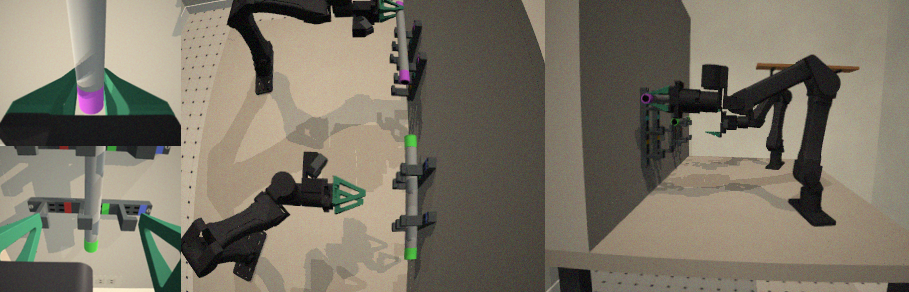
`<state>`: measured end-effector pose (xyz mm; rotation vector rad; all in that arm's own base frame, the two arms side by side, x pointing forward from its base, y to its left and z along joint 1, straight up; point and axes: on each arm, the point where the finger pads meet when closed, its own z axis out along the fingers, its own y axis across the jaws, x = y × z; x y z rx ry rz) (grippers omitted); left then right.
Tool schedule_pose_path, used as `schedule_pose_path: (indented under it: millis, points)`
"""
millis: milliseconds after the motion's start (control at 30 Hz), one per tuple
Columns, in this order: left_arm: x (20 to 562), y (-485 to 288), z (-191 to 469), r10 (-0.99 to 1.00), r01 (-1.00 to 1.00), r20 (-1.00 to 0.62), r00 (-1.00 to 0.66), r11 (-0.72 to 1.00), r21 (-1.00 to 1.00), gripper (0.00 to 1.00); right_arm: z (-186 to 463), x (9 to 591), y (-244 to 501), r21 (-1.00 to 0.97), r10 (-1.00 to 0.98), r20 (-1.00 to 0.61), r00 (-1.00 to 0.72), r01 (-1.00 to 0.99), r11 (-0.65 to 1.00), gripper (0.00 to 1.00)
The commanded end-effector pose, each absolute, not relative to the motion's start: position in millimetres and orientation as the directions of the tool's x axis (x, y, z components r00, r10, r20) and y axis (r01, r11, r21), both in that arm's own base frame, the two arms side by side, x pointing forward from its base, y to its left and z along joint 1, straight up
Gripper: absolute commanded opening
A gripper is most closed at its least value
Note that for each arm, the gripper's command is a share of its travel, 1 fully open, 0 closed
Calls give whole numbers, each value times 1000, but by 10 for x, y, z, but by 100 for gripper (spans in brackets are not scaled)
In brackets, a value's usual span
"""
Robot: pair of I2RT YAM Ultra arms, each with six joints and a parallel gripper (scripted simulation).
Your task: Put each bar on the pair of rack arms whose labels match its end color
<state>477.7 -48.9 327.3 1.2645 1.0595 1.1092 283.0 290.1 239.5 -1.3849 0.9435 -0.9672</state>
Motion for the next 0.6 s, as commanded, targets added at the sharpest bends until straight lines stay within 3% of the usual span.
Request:
schedule_pose_path:
  millis: [0, 567]
  points:
    - [4769, -472, 3258, 986, -39, -15, 164, 21, 999, 0, 2480, 2836, 2851, -1000, -942, 0, 337, 2, 0, 100]
    - [4778, -473, 3231, 986, -36, -16, 164, 23, 999, 0, 2480, 2836, 2851, -1000, -942, 0, 337, 2, 0, 100]
